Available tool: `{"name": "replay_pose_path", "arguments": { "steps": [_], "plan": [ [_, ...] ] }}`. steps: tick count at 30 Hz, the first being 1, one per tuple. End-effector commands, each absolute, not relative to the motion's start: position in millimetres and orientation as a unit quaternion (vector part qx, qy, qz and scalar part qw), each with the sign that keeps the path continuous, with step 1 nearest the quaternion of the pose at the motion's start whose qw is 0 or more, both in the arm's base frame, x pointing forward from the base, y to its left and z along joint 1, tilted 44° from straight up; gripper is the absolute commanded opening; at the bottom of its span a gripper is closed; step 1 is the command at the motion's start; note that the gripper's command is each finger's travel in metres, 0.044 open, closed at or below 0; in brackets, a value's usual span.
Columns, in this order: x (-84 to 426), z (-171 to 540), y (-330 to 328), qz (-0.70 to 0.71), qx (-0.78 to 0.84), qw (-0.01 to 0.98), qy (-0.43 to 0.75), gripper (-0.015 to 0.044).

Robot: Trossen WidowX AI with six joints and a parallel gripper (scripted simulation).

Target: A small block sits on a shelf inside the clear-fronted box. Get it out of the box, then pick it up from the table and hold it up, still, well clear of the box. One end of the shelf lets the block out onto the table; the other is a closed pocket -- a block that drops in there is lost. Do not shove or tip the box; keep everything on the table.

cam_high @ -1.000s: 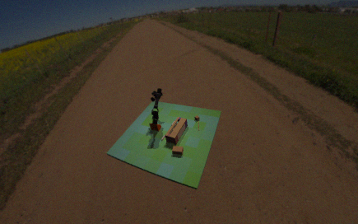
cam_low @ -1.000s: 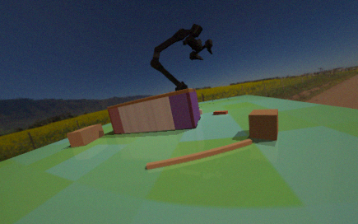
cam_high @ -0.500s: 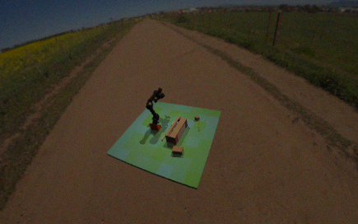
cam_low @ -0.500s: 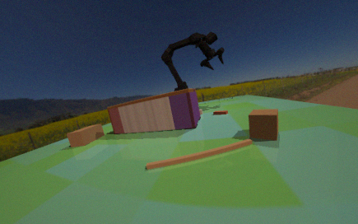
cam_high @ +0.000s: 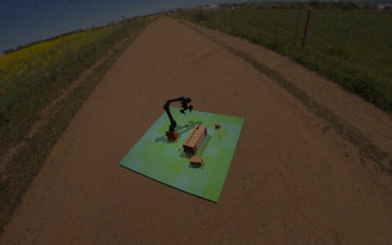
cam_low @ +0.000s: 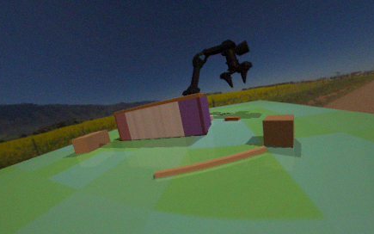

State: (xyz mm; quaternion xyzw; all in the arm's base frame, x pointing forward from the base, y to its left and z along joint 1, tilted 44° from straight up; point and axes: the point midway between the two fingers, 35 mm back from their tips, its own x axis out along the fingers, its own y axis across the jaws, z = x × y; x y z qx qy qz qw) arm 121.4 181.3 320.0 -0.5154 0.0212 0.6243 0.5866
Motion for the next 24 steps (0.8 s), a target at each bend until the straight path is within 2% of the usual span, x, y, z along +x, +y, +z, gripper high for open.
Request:
{"name": "replay_pose_path", "arguments": {
  "steps": [1, 7, 13, 18, 24],
  "plan": [
    [180, 292, 167, 0.603, -0.518, 0.597, 0.104, 0.04],
    [256, 252, 122, 0.577, -0.496, 0.621, 0.186, 0.04],
    [307, 206, 50, 0.561, -0.454, 0.643, 0.258, 0.04],
    [317, 165, -5, 0.573, -0.402, 0.648, 0.3, 0.04],
    [305, 103, -81, 0.605, -0.307, 0.665, 0.313, 0.04]
  ]
}}
